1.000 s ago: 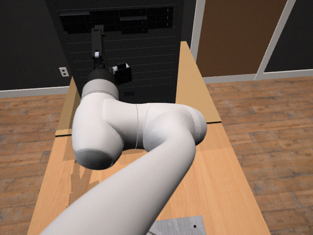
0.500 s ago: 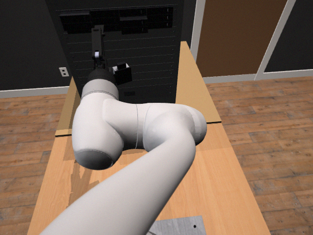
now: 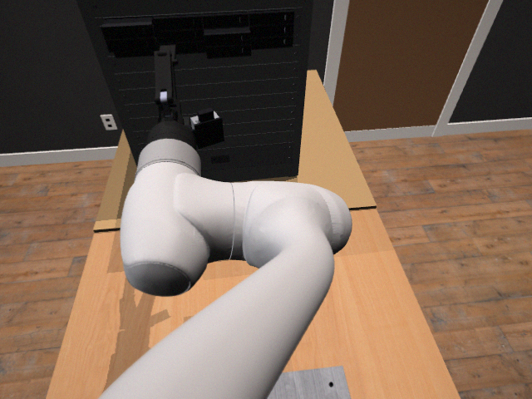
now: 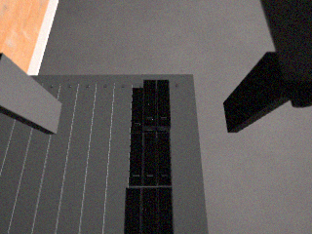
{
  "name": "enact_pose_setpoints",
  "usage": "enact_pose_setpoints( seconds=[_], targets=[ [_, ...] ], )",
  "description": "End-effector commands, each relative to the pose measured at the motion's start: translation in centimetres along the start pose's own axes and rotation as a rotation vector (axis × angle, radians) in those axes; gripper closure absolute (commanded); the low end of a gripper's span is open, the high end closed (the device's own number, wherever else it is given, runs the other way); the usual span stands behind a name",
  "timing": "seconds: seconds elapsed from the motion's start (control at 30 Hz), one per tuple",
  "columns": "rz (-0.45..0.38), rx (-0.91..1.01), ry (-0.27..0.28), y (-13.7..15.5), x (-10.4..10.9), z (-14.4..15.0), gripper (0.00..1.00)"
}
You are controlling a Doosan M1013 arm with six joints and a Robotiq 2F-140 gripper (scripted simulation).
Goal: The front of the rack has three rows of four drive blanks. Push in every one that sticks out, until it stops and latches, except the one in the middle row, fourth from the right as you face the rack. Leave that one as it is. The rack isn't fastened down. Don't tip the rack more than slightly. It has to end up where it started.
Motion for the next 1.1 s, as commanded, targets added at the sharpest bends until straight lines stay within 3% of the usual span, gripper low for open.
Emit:
enact_pose_setpoints(
  seconds=[0.0,0.27,0.33,0.7,0.83,1.07],
  targets=[
    [0.000,0.000,-0.001,0.2,1.0,0.0,0.00],
    [0.000,0.000,-0.001,1.1,6.0,0.3,0.00],
    [0.000,0.000,-0.001,1.1,6.0,0.3,0.00],
    [0.000,0.000,-0.001,2.1,11.6,0.6,0.00],
    [0.000,0.000,-0.001,2.3,12.7,0.6,0.00],
    [-0.009,-0.001,-0.005,2.2,12.8,0.8,0.00]
  ],
)
Point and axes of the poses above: the point where the finger pads meet when closed, its own x axis back along the fingers, its own z axis across the jaws, y = z × x, the point moved 7 cm from there along x, back along the fingers, and after that the axes turned 12 degrees about x, right-handed, at the moved point
